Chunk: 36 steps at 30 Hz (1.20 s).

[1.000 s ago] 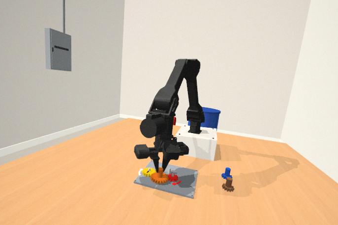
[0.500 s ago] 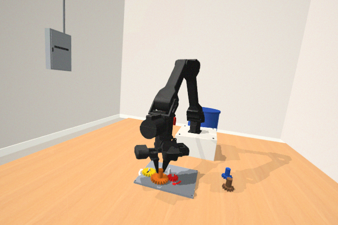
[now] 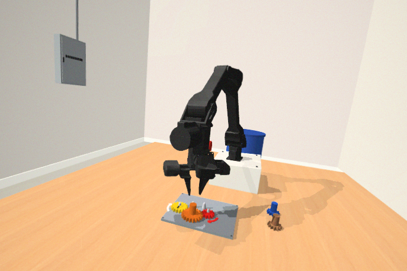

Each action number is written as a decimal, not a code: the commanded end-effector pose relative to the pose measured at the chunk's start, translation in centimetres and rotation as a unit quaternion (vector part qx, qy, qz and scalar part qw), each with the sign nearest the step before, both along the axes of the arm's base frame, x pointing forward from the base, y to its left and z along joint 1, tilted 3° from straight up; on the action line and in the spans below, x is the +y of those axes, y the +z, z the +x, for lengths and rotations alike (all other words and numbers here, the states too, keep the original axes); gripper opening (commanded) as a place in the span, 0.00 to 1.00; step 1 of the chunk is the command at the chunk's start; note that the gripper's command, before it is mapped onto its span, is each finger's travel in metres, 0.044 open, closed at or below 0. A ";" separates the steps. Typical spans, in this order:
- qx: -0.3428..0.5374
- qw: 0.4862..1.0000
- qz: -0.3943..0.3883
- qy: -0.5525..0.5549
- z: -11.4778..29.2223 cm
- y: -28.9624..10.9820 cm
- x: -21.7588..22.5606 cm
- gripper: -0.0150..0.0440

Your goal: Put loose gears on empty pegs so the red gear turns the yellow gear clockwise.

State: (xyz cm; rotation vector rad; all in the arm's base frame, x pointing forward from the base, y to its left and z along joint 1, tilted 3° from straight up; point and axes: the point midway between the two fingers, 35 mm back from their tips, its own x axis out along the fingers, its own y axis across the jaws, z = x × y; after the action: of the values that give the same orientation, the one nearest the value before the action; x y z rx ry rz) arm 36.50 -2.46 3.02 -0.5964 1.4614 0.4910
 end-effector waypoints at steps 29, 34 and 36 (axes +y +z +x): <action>0.000 1.000 0.000 0.000 -0.7 5.0 0.3 1.00; 0.000 1.000 0.000 0.000 -0.7 5.0 0.3 1.00; 0.000 1.000 0.000 0.000 -0.7 5.0 0.3 1.00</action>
State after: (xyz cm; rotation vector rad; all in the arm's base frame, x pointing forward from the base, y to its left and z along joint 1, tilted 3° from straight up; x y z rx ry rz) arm 35.79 -2.20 7.97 -0.6005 1.4615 0.4956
